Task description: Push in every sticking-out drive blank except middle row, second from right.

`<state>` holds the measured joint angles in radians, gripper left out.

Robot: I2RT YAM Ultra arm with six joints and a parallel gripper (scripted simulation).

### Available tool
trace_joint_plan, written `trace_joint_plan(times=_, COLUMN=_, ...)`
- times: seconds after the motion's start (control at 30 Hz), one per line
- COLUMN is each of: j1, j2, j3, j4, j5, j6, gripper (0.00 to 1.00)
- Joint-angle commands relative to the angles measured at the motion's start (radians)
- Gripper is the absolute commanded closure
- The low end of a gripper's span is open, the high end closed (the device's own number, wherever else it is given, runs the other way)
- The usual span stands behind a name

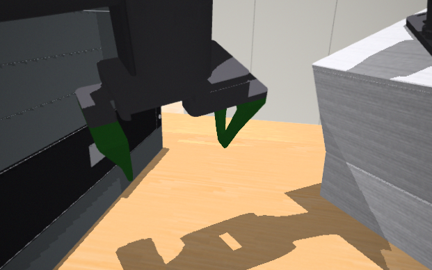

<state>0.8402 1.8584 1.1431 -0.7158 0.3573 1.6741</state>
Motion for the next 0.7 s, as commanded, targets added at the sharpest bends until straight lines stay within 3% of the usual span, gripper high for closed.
trace_joint_plan(times=0.0, j1=0.000, j2=-0.008, j3=0.005, j4=-0.006, j5=0.013, j6=0.001, gripper=0.00)
trace_joint_plan(times=0.67, j1=0.000, j2=-0.007, j3=0.003, j4=0.000, j5=0.004, j6=0.000, gripper=0.00)
